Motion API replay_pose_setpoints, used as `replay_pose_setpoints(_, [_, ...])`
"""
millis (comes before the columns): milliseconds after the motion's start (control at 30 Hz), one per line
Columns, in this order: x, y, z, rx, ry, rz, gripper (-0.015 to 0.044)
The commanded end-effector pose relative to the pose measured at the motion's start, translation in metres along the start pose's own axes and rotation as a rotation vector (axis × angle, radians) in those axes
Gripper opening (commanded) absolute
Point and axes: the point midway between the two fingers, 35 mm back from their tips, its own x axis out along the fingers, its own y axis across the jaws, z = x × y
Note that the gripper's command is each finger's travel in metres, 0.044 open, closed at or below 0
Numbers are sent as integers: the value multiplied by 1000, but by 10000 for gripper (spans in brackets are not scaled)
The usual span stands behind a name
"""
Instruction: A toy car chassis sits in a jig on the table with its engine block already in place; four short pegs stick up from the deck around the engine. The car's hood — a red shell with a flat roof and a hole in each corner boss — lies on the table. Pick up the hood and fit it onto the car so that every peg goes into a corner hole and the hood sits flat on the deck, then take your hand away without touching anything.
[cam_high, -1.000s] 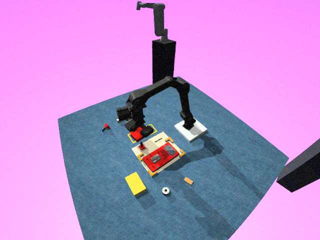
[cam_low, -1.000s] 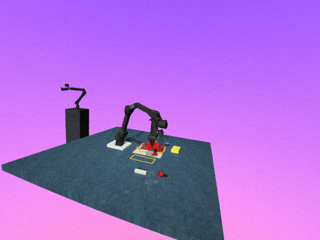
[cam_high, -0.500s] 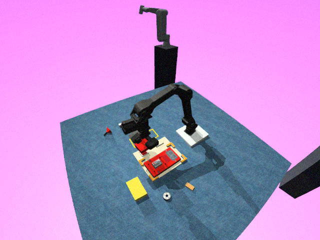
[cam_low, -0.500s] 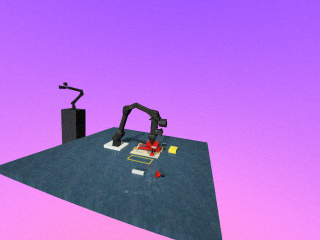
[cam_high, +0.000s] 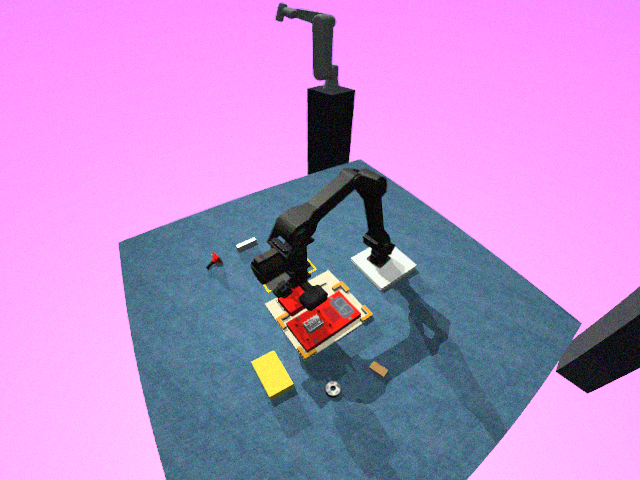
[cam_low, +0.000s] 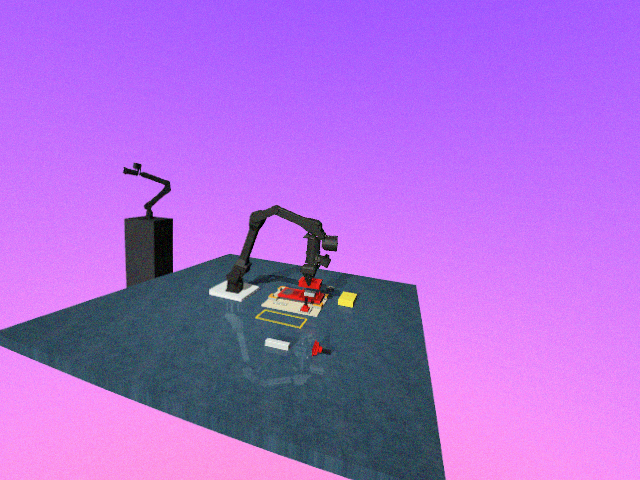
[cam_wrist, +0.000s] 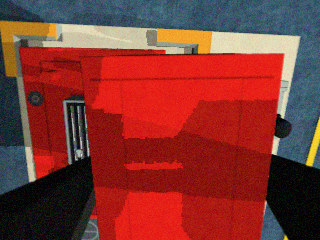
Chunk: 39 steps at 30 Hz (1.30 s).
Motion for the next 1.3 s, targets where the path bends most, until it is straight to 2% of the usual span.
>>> replay_pose_setpoints(0, [-1, 13, 0, 10, -2, -2, 0])
replay_pose_setpoints(600, [-2, 60, -5, 44, 2, 4, 0])
replay_pose_setpoints(1067, [43, 60, -8, 44, 2, 4, 0])
replay_pose_setpoints(1267, [47, 60, -9, 44, 2, 4, 0])
